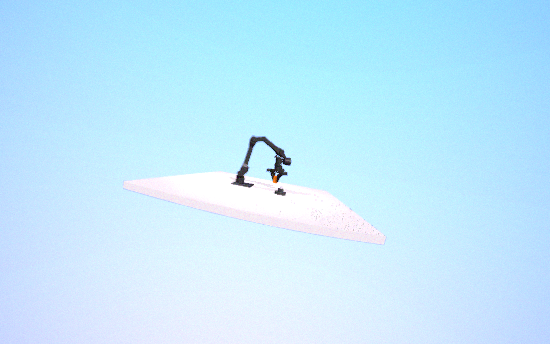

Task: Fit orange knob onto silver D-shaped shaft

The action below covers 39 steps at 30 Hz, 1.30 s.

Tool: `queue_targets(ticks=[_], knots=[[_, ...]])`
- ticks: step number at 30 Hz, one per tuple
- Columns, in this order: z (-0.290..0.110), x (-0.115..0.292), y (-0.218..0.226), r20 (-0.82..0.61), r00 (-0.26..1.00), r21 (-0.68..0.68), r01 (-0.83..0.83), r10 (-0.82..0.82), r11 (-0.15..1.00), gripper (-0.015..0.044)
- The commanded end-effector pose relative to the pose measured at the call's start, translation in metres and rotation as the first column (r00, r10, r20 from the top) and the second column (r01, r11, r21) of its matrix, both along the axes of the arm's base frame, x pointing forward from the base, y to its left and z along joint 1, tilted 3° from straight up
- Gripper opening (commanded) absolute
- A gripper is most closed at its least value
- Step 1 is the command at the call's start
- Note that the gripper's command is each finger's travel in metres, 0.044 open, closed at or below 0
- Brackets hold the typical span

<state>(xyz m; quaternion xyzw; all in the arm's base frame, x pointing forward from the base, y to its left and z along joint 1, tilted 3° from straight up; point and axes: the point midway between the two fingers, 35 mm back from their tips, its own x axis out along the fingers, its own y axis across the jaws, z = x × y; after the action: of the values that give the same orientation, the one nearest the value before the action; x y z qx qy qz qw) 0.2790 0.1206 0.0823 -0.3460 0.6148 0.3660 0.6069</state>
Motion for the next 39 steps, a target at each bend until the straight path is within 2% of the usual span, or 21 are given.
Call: queue_targets(ticks=[1,13,19,39], knots=[[0.022,0.001,0.000,0.006,1.000,0.004,0.000,-0.001,1.000,0.0000],[0.084,-0.006,-0.005,0.005,1.000,0.004,0.000,-0.001,1.000,0.0000],[0.087,-0.006,-0.005,0.018,1.000,-0.004,0.002,-0.001,1.000,0.0000],[0.125,-0.016,-0.001,0.372,0.928,-0.207,0.046,0.035,0.977,0.0000]])
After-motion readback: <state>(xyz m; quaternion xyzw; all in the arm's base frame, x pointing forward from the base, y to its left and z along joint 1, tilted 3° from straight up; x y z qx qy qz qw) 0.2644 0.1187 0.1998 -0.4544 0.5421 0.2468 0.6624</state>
